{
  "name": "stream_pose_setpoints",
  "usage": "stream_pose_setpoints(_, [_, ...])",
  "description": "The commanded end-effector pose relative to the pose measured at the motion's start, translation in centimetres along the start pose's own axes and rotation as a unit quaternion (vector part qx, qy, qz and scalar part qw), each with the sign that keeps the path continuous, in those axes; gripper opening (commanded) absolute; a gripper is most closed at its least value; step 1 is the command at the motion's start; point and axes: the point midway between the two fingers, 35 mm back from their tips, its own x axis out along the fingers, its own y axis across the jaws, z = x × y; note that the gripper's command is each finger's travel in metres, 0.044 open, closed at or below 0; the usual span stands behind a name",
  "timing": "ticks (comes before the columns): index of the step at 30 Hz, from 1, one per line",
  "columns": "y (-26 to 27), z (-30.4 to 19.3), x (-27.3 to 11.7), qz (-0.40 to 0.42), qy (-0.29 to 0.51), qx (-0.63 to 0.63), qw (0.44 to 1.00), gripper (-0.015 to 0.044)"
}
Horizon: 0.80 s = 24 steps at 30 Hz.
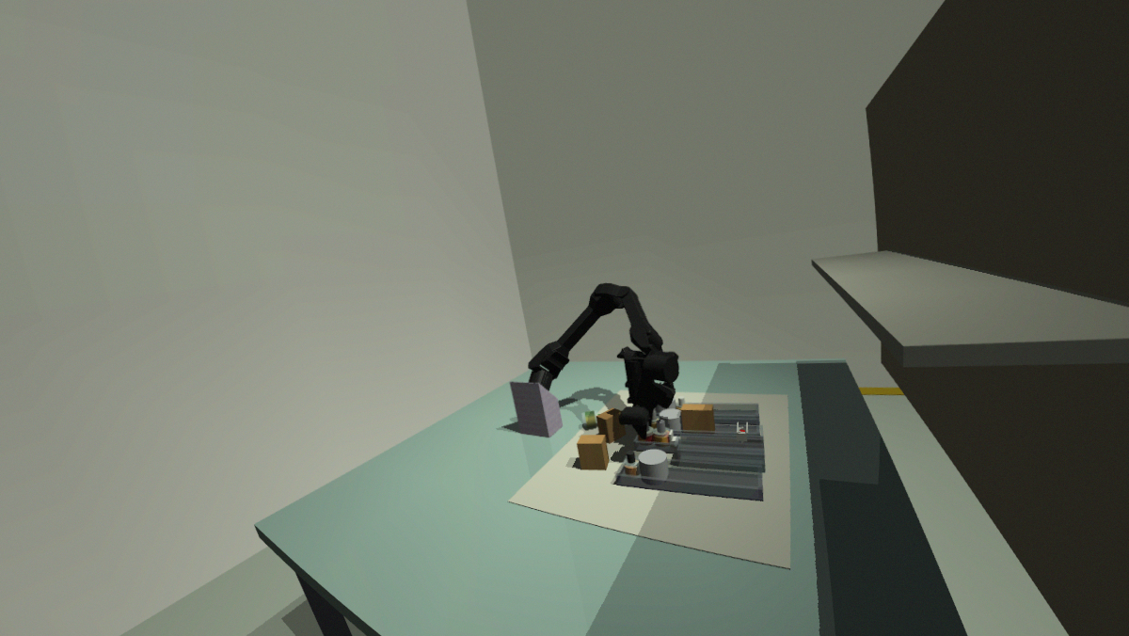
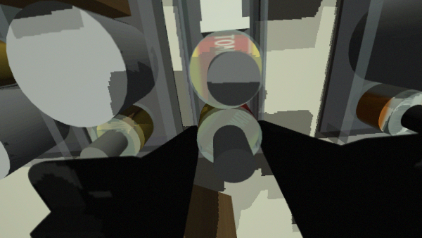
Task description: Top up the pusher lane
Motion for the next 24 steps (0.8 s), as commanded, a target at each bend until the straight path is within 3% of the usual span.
stream_pose_setpoints(1, [0.0, 0.0, 0.0, 0.002, 0.0, -0.001, 1.0, 0.0157])
stream_pose_setpoints(6, [0.0, 0.0, 0.0, 0.002, 0.0, -0.001, 1.0, 0.0289])
stream_pose_setpoints(24, [-0.1, -0.6, -2.1, 0.001, 0.0, -0.001, 1.0, 0.0293])
